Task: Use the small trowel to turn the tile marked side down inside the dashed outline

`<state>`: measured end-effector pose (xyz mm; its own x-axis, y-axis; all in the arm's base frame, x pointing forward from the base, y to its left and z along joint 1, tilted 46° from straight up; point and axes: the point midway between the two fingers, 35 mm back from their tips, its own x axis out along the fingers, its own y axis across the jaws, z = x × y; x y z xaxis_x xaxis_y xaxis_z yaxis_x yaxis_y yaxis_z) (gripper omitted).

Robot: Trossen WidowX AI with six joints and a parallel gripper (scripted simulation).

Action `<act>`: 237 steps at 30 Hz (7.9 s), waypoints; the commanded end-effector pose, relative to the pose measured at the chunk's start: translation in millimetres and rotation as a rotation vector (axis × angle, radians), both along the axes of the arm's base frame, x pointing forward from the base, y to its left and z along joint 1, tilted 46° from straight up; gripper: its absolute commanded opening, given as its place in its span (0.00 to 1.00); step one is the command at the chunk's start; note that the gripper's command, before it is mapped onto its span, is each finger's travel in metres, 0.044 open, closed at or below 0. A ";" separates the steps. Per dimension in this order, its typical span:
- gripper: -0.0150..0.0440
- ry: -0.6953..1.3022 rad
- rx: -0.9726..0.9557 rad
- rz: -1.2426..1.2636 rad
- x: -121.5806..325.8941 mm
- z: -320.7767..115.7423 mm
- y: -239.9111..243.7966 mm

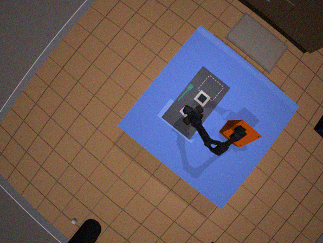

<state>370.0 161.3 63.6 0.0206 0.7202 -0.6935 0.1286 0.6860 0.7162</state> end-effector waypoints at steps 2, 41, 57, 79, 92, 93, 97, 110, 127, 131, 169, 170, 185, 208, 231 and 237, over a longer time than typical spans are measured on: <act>0.47 -0.100 -0.004 0.101 -0.8 -1.0 0.9; 0.71 -0.651 -0.018 0.631 -0.8 -1.0 1.0; 0.71 -0.651 -0.018 0.631 -0.8 -1.0 1.0; 0.71 -0.654 -0.018 0.634 -3.0 21.1 -21.7; 0.71 -0.637 -0.018 0.618 -0.9 6.2 -6.8; 0.71 -0.635 -0.018 0.616 -0.8 5.1 -5.6; 0.71 -0.630 -0.018 0.611 -0.5 0.6 -0.9; 0.47 -0.628 -0.018 0.609 -0.4 -1.1 0.8; 0.47 -0.628 -0.018 0.609 -0.4 -1.1 0.8; 0.47 -0.680 -0.019 0.659 -0.4 -1.1 0.8; 0.71 -0.965 -0.026 0.934 -0.4 -1.1 0.8; 0.71 -0.965 -0.026 0.934 -0.4 -1.1 0.8; 0.76 -0.965 -0.036 0.920 -2.3 31.3 -35.3; 0.76 -1.025 -0.573 0.854 -27.0 -4.9 -12.5; 0.76 -1.197 -0.824 0.499 -47.8 1.9 -6.9; 0.76 -1.196 -0.824 0.500 -40.8 -3.3 -4.2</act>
